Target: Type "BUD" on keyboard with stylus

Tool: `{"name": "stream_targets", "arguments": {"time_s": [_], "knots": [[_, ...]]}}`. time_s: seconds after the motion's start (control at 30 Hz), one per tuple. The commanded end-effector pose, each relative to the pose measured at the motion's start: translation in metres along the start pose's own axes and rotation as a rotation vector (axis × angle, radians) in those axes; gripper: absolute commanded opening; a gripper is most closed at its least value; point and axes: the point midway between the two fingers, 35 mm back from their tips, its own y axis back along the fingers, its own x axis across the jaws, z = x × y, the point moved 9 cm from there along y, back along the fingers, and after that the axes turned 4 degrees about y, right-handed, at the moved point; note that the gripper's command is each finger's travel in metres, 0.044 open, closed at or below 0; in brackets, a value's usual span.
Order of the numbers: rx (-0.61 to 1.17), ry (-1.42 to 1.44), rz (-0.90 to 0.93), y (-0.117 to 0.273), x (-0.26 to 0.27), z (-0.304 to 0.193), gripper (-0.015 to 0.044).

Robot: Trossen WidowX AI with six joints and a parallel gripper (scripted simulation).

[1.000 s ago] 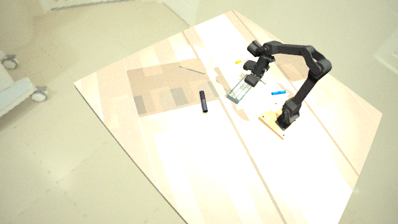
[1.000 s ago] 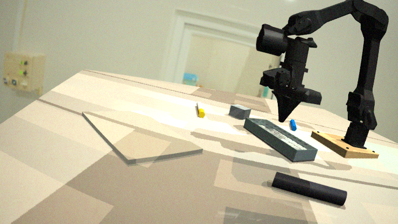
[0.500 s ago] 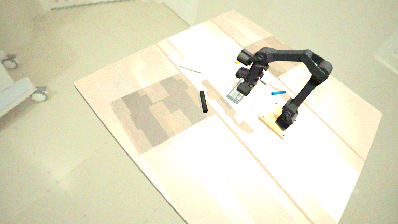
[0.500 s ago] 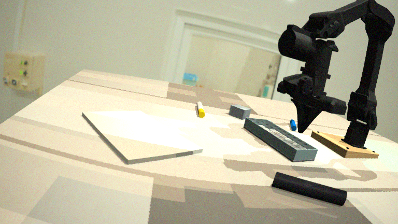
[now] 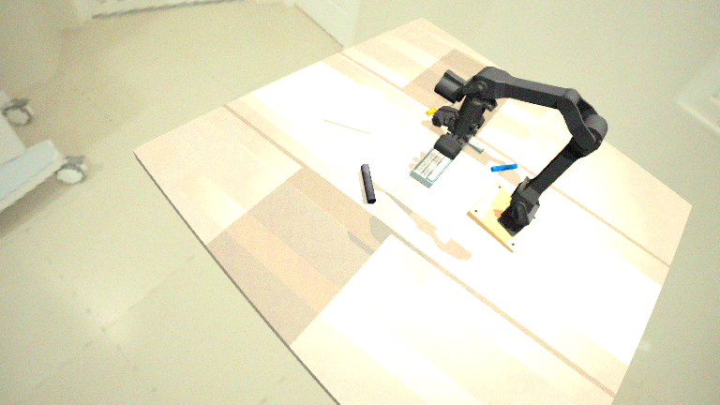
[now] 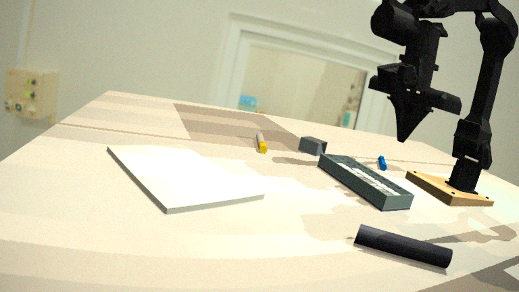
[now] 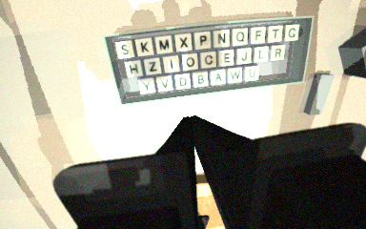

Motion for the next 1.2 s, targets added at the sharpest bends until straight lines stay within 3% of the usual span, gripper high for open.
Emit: {"name": "stream_targets", "arguments": {"time_s": [0.0,0.1,0.23,0.37,0.7,0.8,0.9,1.1,1.17], "knots": [[0.006,-0.005,0.003,-0.001,0.000,0.001,0.0000],[0.003,-0.001,0.000,0.000,0.000,0.000,0.0000],[0.004,-0.001,0.000,-0.001,0.000,0.000,0.0105],[0.004,-0.001,0.001,-0.001,0.000,0.000,0.0000],[0.004,-0.001,0.001,-0.001,0.000,0.000,0.0000],[0.005,-0.024,-0.005,-0.001,-0.002,0.000,0.0079],[0.005,-0.348,-0.084,-0.009,-0.029,-0.011,0.0150],[-0.044,-1.169,-0.298,-0.026,-0.088,-0.053,0.0150],[-0.063,-1.321,-0.342,-0.029,-0.097,-0.062,0.0150]]}}
